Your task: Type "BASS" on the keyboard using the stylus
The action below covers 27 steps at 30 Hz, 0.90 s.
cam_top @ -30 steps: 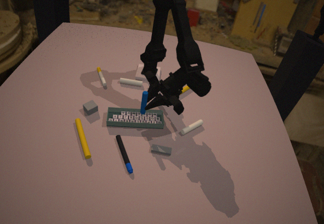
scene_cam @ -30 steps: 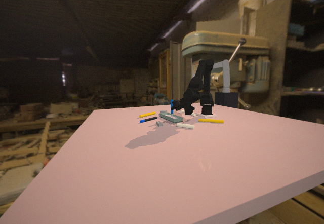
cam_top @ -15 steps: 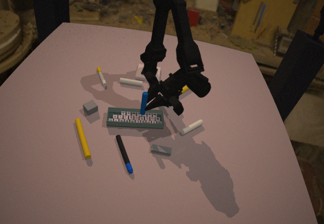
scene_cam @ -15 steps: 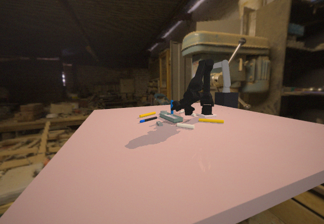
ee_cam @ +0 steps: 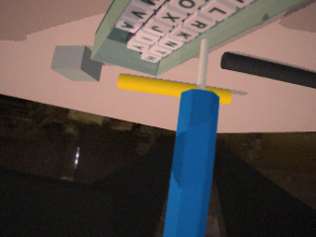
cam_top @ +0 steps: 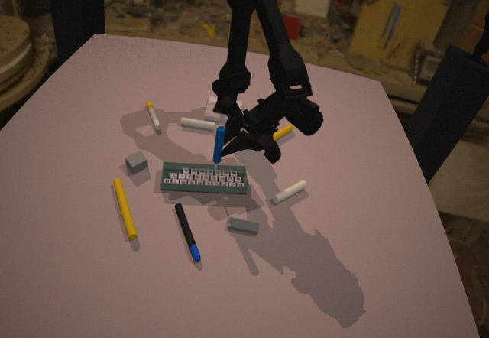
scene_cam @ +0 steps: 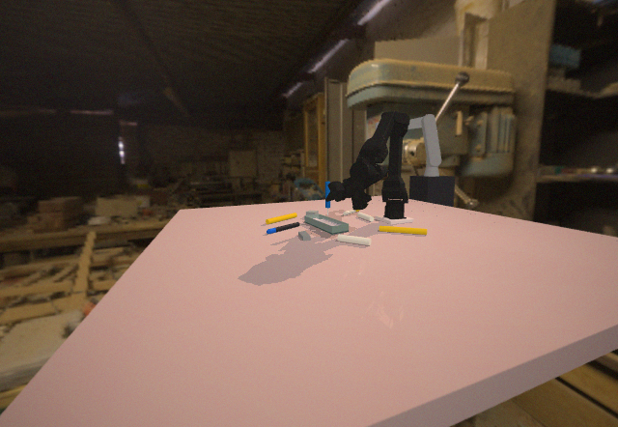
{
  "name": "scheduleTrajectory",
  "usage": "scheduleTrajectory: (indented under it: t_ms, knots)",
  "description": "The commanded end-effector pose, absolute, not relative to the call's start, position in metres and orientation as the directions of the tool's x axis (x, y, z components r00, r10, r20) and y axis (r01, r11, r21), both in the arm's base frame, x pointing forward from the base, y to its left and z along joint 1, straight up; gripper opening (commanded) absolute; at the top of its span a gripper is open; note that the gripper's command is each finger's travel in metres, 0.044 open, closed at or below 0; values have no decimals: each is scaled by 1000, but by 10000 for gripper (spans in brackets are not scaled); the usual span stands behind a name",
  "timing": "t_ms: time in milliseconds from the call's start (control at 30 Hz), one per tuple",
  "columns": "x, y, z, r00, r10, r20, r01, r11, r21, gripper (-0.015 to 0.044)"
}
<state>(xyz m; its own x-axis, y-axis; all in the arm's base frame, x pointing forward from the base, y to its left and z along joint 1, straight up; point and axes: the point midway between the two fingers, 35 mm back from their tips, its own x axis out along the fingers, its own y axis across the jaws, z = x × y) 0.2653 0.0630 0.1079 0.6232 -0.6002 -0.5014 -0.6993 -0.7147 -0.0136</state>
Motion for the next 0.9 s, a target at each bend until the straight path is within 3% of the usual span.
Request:
scheduleTrajectory:
  t_ms: [0, 167, 267, 667, 767, 867]
  knots:
    - [265, 62, 112, 623, -602, -500, -699, -715, -11, 81]
    - [265, 63, 109, 622, -601, -502, -699, -715, -10, 65]
    - [265, 62, 110, 622, -602, -501, -699, -715, -10, 0]
    - [264, 62, 95, 623, -602, -500, -699, -715, -11, 0]
    - [264, 62, 93, 623, -602, -500, -699, -715, -11, 79]
    - [264, 62, 91, 623, -602, -500, -699, -715, -11, 81]
